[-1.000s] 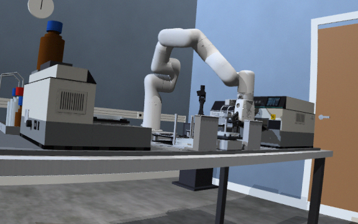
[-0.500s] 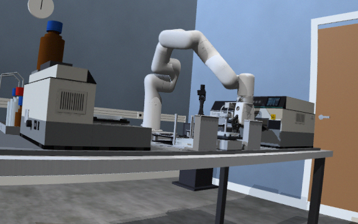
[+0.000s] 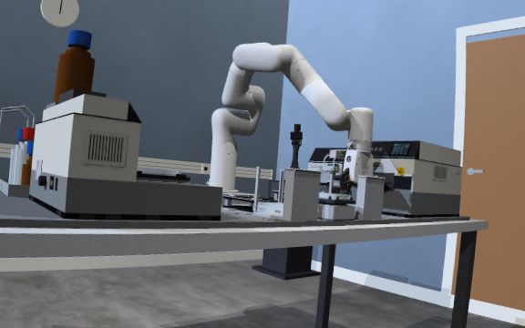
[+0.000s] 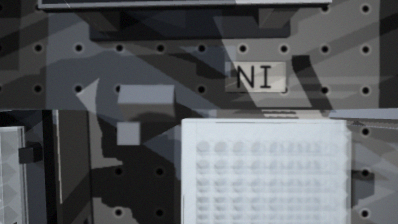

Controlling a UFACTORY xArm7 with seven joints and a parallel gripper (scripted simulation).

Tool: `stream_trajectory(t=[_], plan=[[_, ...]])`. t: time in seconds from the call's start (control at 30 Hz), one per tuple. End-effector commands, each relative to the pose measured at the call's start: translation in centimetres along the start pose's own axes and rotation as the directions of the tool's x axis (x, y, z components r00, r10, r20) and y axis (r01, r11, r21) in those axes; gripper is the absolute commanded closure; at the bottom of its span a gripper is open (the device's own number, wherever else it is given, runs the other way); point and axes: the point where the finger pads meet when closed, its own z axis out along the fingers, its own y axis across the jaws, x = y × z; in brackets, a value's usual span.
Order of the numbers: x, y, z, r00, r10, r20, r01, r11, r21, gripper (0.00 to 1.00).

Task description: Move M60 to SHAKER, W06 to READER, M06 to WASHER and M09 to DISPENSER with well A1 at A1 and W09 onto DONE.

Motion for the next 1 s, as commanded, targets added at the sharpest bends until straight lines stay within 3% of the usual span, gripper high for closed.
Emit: stream_trajectory(t=[0.0, 0.97], plan=[[-0.13, 0.05, -0.04, 1.0, 0.0, 0.004, 0.0, 1.0, -0.001, 0.0], [-0.14, 0.05, 0.79, 1.0, 0.0, 0.004, 0.0, 1.0, -0.001, 0.0]])
